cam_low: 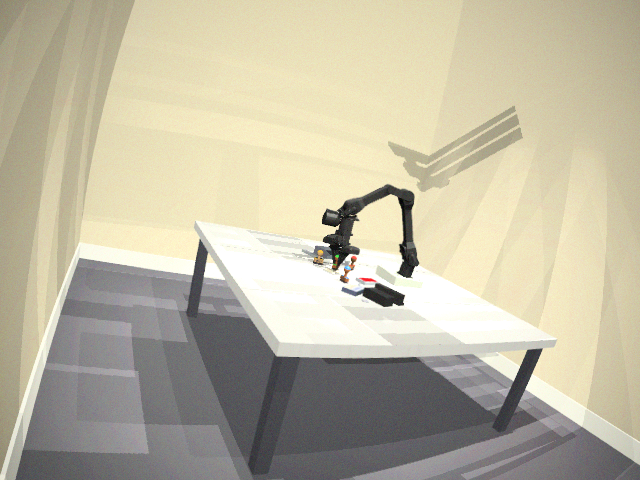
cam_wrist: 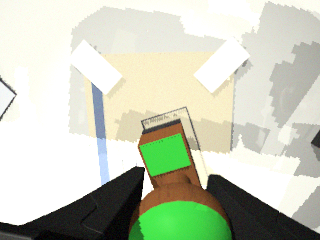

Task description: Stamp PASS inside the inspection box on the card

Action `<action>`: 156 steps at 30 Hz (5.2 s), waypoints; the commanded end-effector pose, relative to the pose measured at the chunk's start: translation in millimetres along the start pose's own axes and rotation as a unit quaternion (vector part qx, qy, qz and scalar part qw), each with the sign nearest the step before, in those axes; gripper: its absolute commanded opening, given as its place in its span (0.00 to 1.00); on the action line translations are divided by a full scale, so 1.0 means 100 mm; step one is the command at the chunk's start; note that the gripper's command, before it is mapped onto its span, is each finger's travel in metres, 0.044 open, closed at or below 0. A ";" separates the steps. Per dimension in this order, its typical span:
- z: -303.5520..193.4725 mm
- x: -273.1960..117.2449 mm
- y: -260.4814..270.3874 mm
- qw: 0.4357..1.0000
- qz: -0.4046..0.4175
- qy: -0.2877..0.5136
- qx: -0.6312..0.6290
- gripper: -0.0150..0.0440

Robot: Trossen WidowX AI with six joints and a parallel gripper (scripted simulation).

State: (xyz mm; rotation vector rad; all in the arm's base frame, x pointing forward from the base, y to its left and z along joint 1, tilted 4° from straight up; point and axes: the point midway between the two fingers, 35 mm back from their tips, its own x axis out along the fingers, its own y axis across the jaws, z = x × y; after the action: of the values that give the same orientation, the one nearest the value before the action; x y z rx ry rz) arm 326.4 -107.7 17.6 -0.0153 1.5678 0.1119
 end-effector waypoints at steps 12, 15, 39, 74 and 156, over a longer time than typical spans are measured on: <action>0.02 -0.18 -0.01 1.000 -0.003 -0.001 0.001 0.25; 0.02 -0.22 -0.01 1.000 -0.003 -0.001 0.001 0.25; 0.01 -0.61 0.00 1.000 -0.003 -0.001 0.001 0.25; -0.34 -0.65 1.76 1.000 0.004 0.000 0.001 0.25; -0.73 -1.10 2.29 1.000 0.009 0.002 0.000 0.70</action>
State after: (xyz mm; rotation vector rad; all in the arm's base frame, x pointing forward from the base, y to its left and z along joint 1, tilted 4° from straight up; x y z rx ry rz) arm 239.5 111.1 113.9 -0.0046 1.5768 0.1202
